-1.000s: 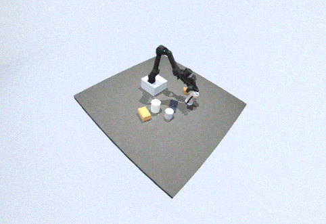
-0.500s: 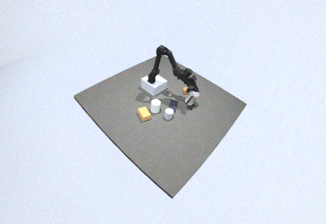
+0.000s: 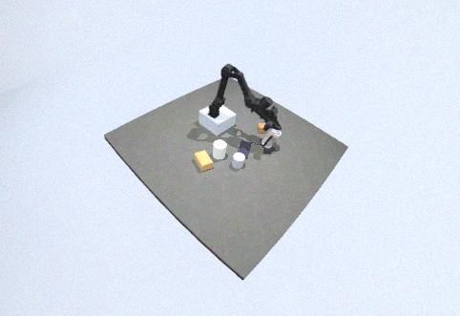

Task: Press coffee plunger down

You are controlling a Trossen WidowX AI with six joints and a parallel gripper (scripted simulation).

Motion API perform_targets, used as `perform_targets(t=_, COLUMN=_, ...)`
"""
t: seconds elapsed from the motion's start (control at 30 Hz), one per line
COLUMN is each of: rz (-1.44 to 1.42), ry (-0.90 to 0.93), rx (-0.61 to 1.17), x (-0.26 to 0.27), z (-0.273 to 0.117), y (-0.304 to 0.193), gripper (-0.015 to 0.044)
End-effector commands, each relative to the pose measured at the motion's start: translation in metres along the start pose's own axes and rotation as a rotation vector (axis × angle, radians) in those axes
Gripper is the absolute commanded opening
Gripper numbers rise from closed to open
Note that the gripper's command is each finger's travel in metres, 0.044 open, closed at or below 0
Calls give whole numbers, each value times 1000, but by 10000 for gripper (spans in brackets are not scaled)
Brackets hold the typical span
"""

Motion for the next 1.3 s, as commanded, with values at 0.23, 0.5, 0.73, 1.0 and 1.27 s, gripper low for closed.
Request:
perform_targets(t=0.23, rz=6, ry=-4, rx=21, x=0, z=5, y=-4, gripper=119)
perform_targets(t=0.5, rz=6, ry=-4, rx=21, x=0, z=6, y=-3, gripper=119)
perform_targets(t=0.73, rz=6, ry=-4, rx=20, x=0, z=8, y=-3, gripper=119)
perform_targets(t=1.0, rz=6, ry=-4, rx=20, x=0, z=9, y=-2, gripper=119)
perform_targets(t=1.27, rz=6, ry=-4, rx=20, x=0, z=11, y=-1, gripper=119)
Point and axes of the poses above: the point midway between the two fingers, 35 mm back from their tips, its own z axis out along the fingers, its own x axis across the jaws, y = z × x, the point moved 8 cm from there along -z, back along the fingers, and after that the axes turned 8 degrees about z, right-handed, at the moved point
